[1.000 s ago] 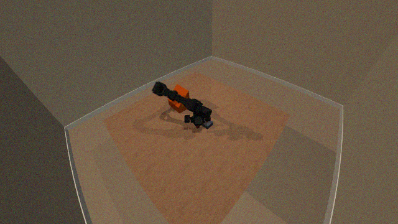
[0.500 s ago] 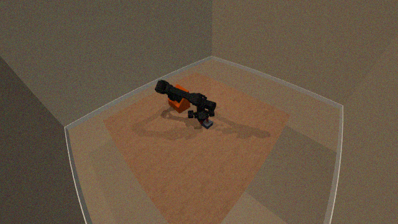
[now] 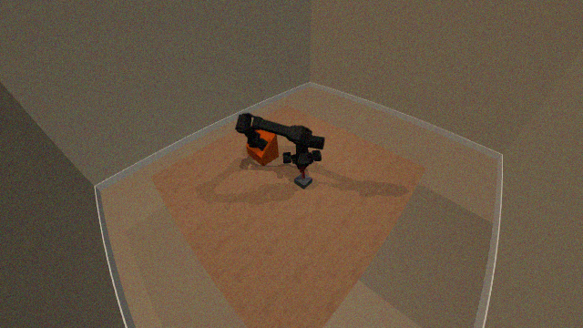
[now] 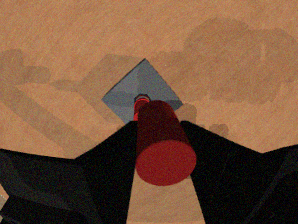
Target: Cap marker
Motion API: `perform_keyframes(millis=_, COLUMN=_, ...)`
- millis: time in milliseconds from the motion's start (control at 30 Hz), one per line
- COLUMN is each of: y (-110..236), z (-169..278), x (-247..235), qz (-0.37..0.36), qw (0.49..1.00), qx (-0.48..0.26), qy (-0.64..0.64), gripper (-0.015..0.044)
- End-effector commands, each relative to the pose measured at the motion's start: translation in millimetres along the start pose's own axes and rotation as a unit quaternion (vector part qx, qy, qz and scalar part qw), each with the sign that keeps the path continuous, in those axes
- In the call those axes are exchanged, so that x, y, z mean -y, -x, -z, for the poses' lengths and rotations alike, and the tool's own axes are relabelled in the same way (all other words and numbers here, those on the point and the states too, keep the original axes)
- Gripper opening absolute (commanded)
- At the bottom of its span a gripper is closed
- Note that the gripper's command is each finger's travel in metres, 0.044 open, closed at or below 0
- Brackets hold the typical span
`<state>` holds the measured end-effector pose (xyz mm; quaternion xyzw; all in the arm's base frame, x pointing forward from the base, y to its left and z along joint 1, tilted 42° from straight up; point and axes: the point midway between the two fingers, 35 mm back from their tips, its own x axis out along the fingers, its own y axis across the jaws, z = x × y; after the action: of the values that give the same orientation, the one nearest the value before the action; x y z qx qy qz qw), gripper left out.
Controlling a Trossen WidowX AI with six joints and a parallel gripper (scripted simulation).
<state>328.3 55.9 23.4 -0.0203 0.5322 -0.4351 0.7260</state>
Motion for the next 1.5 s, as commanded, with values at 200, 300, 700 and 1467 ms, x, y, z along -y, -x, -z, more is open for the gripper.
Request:
perform_keyframes(millis=200, y=1, z=12, x=-10, qz=0.003, qw=1.000, qx=-0.001, qy=0.001, gripper=0.0000)
perform_keyframes(millis=300, y=-1, z=12, x=-10, qz=0.003, qw=1.000, qx=-0.001, qy=0.001, gripper=0.0000)
perform_keyframes(millis=700, y=-17, z=12, x=-11, qz=0.003, qw=1.000, qx=-0.001, qy=0.001, gripper=0.0000)
perform_keyframes(millis=1467, y=-54, z=12, x=-10, qz=0.004, qw=1.000, qx=-0.001, qy=0.001, gripper=0.0000)
